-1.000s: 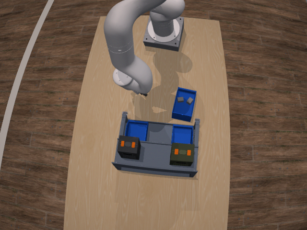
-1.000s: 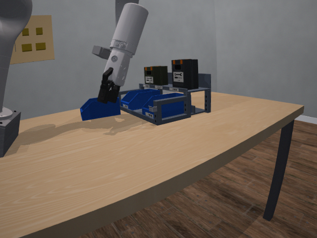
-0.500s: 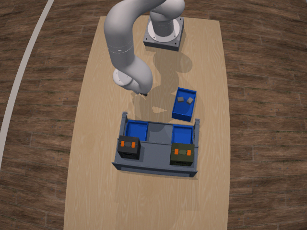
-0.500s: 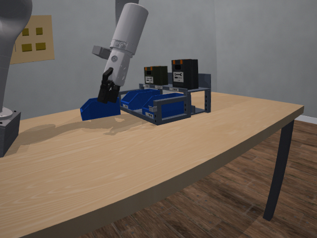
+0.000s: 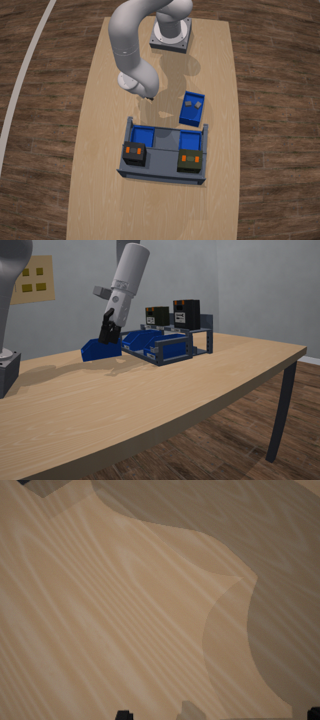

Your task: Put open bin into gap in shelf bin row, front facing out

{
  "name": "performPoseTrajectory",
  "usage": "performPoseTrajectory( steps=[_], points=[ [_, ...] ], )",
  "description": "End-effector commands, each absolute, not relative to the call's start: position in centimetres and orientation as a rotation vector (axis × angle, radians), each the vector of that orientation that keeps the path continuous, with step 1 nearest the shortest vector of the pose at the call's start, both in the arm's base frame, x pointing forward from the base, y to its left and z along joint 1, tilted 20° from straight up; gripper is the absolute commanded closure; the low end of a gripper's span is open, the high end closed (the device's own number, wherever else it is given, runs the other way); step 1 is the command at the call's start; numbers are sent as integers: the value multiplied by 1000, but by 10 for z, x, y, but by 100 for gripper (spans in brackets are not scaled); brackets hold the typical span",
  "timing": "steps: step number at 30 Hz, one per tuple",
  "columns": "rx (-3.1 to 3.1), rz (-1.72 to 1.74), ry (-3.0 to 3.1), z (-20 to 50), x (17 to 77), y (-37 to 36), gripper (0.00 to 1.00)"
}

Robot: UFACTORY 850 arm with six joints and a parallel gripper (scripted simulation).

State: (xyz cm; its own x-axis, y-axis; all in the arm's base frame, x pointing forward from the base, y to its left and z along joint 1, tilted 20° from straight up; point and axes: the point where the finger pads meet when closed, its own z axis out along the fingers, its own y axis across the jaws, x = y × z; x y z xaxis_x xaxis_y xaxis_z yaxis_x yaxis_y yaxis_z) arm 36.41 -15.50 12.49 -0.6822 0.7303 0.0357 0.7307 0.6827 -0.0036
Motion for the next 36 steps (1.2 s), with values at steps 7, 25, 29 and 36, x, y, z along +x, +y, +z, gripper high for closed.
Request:
performPoseTrajectory(
  steps=[7,25,29,36],
  points=[
    [-1262,-37,-2896,135,365,-153,0],
    [-1406,-143,-3154,192,369,-137,0],
    [-1476,-223,-3283,221,371,-130,0],
    [-1476,-223,-3283,221,371,-130,0]
  ],
)
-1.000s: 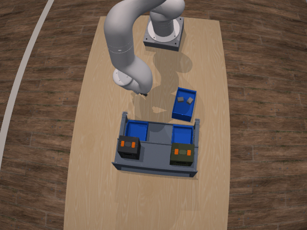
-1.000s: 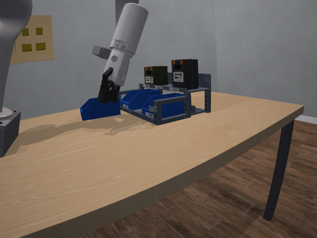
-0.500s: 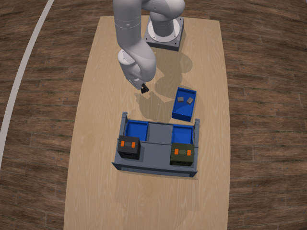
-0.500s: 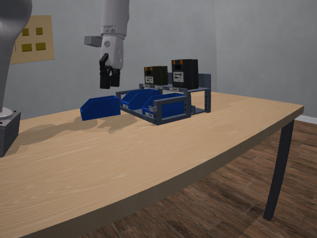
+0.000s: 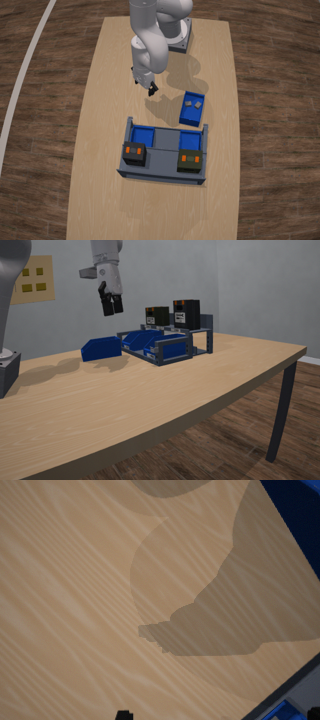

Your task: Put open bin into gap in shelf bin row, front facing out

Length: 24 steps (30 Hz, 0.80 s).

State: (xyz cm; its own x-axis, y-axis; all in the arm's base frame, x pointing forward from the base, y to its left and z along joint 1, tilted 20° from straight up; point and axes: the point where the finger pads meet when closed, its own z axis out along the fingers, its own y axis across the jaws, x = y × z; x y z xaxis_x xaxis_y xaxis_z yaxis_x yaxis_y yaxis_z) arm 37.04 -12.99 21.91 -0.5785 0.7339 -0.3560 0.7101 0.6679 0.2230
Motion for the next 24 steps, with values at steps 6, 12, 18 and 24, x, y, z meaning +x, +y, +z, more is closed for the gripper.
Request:
performPoseTrajectory(
  steps=[6,12,18,24],
  points=[
    [1088,124,2367,240,372,-124,0],
    [1028,186,2228,269,374,-117,0],
    [1028,186,2228,269,374,-117,0],
    [1002,175,2125,298,376,-109,0]
  ],
)
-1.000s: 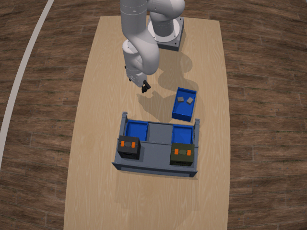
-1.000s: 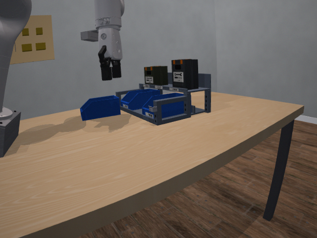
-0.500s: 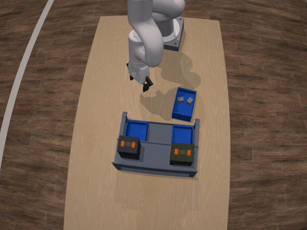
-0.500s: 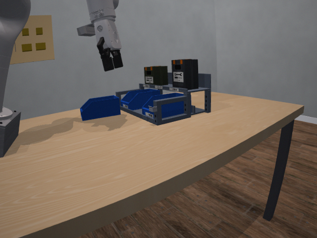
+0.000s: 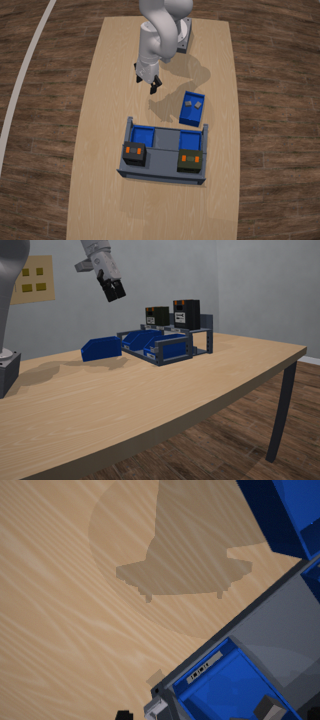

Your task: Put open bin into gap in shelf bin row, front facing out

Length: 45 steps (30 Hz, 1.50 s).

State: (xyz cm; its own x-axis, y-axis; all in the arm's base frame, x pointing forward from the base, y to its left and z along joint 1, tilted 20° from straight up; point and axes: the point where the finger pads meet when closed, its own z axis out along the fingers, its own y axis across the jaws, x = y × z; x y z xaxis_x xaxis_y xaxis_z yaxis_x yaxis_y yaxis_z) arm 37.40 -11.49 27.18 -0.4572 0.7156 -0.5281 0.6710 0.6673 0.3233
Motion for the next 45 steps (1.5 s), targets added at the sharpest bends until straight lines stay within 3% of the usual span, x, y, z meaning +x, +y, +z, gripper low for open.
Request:
performPoseTrajectory(
  steps=[1,14,19,31,36,45],
  points=[
    [980,204,2082,308,377,-106,0],
    [957,232,2040,317,377,-103,0],
    [892,309,1915,365,381,-90,0],
    [892,309,1915,365,381,-90,0],
    [891,309,1915,413,384,-78,0],
    [891,309,1915,413,384,-78,0]
  ],
)
